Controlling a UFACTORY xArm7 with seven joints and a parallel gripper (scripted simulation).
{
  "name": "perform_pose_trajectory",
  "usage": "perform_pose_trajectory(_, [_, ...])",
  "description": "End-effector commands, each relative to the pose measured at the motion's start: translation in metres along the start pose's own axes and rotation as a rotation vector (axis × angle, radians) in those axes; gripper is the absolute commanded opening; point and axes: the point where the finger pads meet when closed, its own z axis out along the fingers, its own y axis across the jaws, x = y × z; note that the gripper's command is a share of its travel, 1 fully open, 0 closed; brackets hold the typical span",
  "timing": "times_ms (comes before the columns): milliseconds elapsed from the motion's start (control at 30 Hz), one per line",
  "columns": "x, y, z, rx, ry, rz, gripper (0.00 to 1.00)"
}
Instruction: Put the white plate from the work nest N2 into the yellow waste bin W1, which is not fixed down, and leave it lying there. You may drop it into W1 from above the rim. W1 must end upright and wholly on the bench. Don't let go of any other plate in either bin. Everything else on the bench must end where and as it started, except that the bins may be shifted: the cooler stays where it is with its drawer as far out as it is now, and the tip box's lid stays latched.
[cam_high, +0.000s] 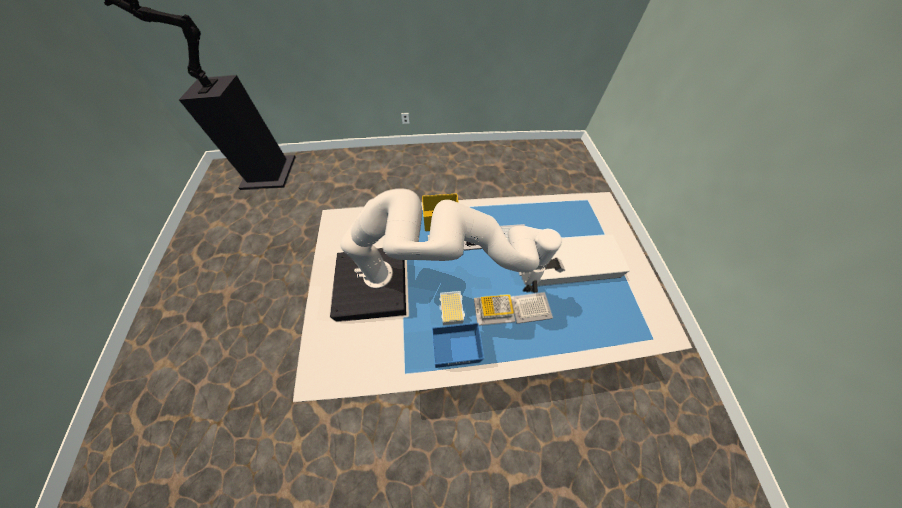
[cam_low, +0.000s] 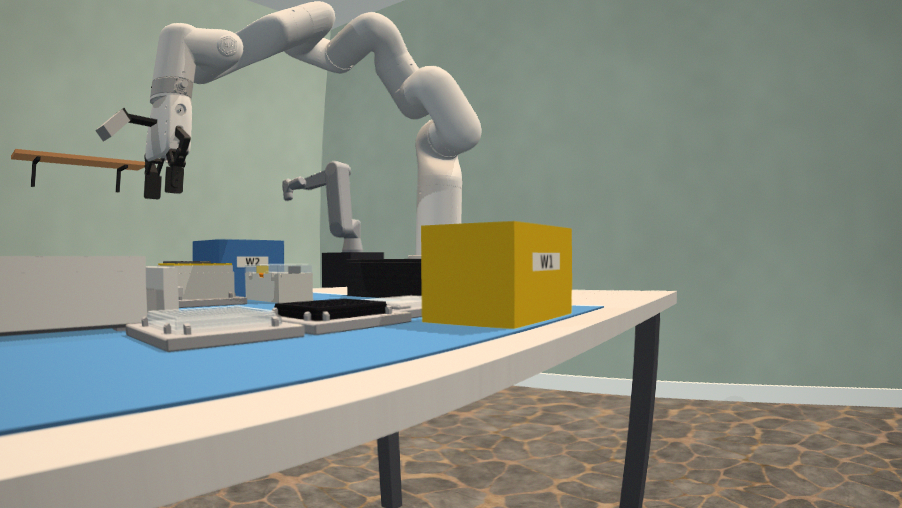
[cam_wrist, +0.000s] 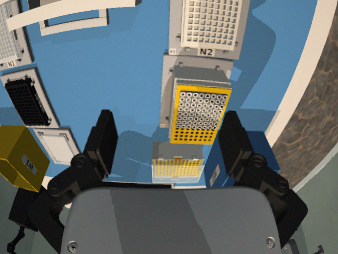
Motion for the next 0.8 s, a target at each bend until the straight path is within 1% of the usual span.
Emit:
perform_pose_trajectory(0, [0.015,0.013,0.004,0.000,0.002,0.001,1.00])
perform_pose_trajectory(233, [0.040,0.035,0.014,0.000,0.002,0.001,1.00])
perform_pose_trajectory(300, [0.040,0.035,0.014,0.000,0.002,0.001,1.00])
perform_pose_trajectory(600, [0.071,0.064,0.028,-0.001,0.002,0.001,1.00])
perform_pose_trajectory(767, [0.072,0.064,0.028,-0.001,0.002,0.001,1.00])
